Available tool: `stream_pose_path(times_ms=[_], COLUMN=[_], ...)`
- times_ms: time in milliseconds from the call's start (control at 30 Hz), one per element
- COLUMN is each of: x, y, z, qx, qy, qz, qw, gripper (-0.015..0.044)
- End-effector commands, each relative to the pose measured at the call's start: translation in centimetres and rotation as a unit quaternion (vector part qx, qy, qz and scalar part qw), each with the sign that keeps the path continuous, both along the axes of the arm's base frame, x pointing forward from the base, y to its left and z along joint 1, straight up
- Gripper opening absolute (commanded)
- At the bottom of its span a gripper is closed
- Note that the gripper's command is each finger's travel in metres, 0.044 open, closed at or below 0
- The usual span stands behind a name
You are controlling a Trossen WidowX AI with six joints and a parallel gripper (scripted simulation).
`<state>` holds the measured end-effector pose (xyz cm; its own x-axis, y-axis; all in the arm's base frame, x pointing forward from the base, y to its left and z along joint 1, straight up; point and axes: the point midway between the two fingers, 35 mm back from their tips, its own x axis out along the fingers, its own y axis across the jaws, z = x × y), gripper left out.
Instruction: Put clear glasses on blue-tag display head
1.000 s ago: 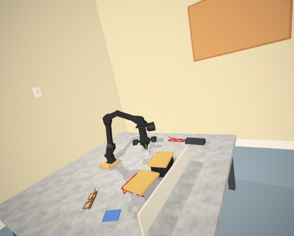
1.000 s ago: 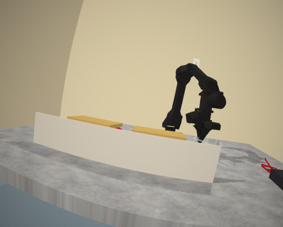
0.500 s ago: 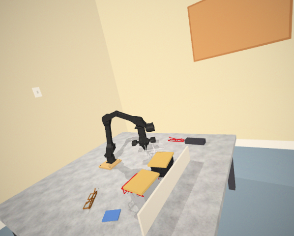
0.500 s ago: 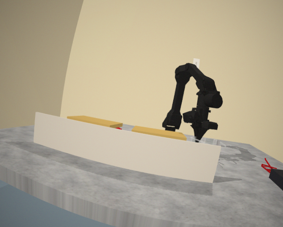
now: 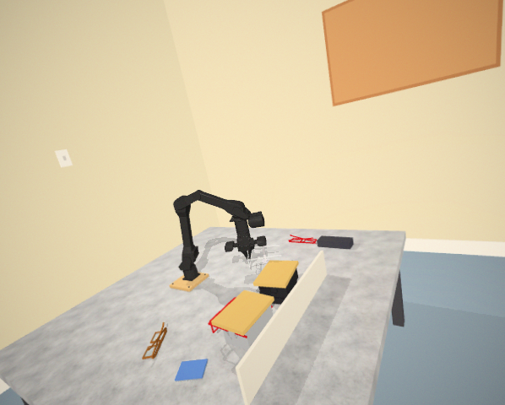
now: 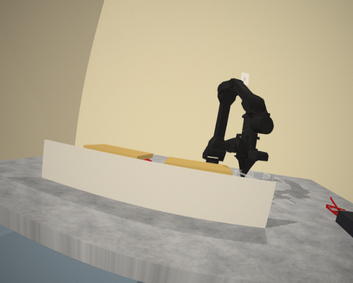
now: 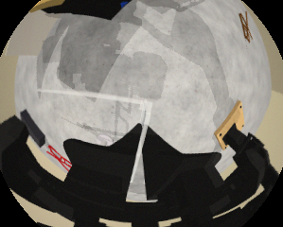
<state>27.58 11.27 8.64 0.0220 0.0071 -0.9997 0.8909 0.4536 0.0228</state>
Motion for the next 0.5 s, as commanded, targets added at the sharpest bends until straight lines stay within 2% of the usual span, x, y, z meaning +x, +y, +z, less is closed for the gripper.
stream_pose_path(times_ms=[0, 467], x=[-0.03, 0.19], y=[-0.32, -1.30], z=[0.09, 0.08], qx=[0.002, 0.002], qy=[-0.001, -0.002], qz=[0.001, 0.001], qw=[1.000, 1.000], gripper=[0.0000, 0.0000])
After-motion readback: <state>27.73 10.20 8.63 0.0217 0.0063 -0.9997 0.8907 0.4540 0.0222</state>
